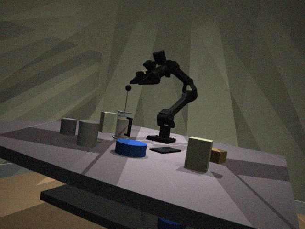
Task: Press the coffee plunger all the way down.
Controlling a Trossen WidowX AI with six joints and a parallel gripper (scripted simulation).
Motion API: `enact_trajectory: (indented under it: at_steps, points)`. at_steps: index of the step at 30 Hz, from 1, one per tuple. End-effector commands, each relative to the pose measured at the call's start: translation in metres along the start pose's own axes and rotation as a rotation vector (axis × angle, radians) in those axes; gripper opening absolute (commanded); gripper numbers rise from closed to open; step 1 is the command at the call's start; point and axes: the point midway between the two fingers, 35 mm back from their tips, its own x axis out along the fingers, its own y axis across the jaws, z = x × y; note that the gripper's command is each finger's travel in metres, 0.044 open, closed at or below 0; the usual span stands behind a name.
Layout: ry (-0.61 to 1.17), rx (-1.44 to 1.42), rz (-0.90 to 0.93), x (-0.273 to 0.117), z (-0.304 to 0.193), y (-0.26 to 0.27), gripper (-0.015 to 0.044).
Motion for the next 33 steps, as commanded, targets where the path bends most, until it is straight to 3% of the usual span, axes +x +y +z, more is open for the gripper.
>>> enact_trajectory:
  at_steps: [1, 29, 33]
  points:
    - [-0.009, -0.003, 0.002, 0.004, -0.006, 0.000, 0.0440]
    - [-0.013, -0.002, -0.001, 0.042, -0.006, 0.000, 0.0440]
    - [-0.013, -0.002, -0.001, 0.042, -0.006, 0.000, 0.0335]
